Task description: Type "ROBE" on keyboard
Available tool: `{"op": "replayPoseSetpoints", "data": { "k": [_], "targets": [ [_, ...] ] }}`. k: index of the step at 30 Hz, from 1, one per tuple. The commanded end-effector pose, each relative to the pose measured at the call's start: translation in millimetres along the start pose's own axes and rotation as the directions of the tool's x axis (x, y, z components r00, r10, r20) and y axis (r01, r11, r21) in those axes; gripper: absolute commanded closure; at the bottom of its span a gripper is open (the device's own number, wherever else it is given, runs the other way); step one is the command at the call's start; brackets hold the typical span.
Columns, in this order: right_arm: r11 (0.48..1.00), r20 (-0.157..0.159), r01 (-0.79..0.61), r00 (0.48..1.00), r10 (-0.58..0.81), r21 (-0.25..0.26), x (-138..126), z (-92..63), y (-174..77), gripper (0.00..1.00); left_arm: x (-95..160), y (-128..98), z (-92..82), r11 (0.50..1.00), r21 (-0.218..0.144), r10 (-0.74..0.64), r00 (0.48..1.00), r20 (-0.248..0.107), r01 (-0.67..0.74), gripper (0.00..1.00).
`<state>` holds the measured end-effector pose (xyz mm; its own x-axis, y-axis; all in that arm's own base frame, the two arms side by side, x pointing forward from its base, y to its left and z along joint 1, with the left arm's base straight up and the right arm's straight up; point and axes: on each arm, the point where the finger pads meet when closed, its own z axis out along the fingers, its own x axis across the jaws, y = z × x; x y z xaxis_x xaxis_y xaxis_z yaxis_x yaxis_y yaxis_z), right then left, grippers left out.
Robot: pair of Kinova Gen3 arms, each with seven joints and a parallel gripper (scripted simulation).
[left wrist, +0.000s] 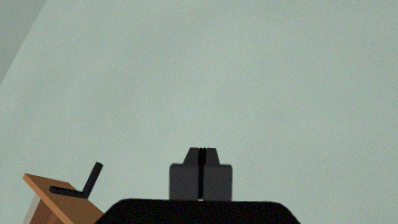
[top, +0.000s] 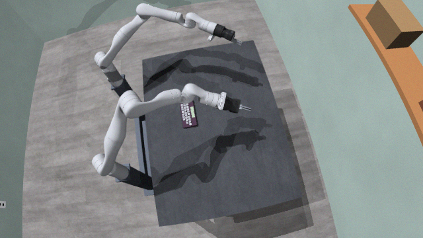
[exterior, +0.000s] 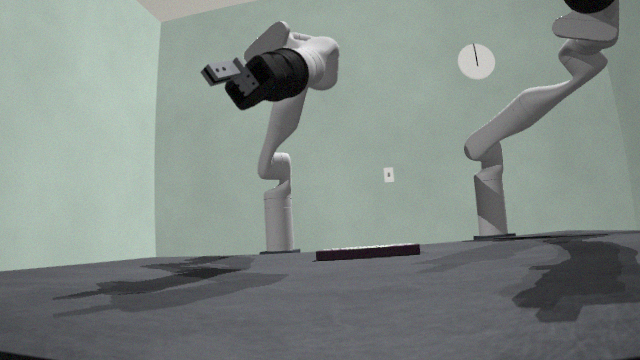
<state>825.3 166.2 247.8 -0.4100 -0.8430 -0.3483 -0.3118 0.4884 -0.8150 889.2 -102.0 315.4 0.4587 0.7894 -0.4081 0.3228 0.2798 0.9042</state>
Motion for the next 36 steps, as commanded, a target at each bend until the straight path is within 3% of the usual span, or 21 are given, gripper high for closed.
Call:
{"op": "replayPoseSetpoints", "data": {
  "k": [1,2,3,10,17,19,23,27,31,34,36],
  "targets": [
    [1.000,0.002,-0.001,1.000,0.001,0.002,-0.8,-0.7,-1.7,0.83,-0.9,1.9,-0.2,1.000,-0.002,0.002,1.000,0.001,-0.002,0.83],
    [1.000,0.002,-0.001,1.000,0.001,0.002,-0.8,-0.7,-1.7,0.83,-0.9,1.9,-0.2,1.000,-0.002,0.002,1.000,0.001,-0.002,0.83],
    [1.000,0.001,-0.001,1.000,0.001,0.002,-0.8,-0.7,-1.7,0.00,-0.9,1.9,-0.2,1.000,-0.002,0.002,1.000,0.001,-0.002,0.00],
    [1.000,-0.011,-0.018,1.000,0.018,0.004,7.8,2.0,-6.6,0.00,-0.9,1.9,-0.2,1.000,-0.002,0.002,1.000,0.001,-0.002,0.00],
    [0.995,-0.073,-0.099,0.992,0.100,0.019,50.0,13.6,-29.4,0.00,-0.9,1.9,-0.2,1.000,-0.002,0.002,1.000,0.001,-0.002,0.00],
    [0.995,-0.073,-0.099,0.992,0.100,0.019,50.0,13.6,-29.4,0.00,-0.9,1.9,-0.2,1.000,-0.002,0.002,1.000,0.001,-0.002,0.00],
    [0.982,-0.136,-0.184,0.973,0.188,0.042,96.1,23.0,-52.1,0.00,-0.9,1.9,-0.2,1.000,-0.002,0.002,1.000,0.001,-0.002,0.00],
    [0.952,-0.216,-0.295,0.927,0.307,0.086,160.3,30.6,-80.1,0.00,-0.9,1.9,-0.2,1.000,-0.002,0.002,1.000,0.001,-0.002,0.00],
    [0.892,-0.302,-0.423,0.840,0.451,0.159,233.8,31.9,-107.0,0.00,-0.9,1.9,-0.2,1.000,-0.002,0.002,1.000,0.001,-0.002,0.00],
    [0.822,-0.360,-0.519,0.739,0.569,0.235,286.7,27.4,-122.6,0.00,-0.9,1.9,-0.2,1.000,-0.002,0.002,1.000,0.001,-0.002,0.00],
    [0.822,-0.360,-0.519,0.739,0.569,0.235,286.7,27.4,-122.6,0.00,-0.9,1.9,-0.2,1.000,-0.002,0.002,1.000,0.001,-0.002,0.00]
  ]
}}
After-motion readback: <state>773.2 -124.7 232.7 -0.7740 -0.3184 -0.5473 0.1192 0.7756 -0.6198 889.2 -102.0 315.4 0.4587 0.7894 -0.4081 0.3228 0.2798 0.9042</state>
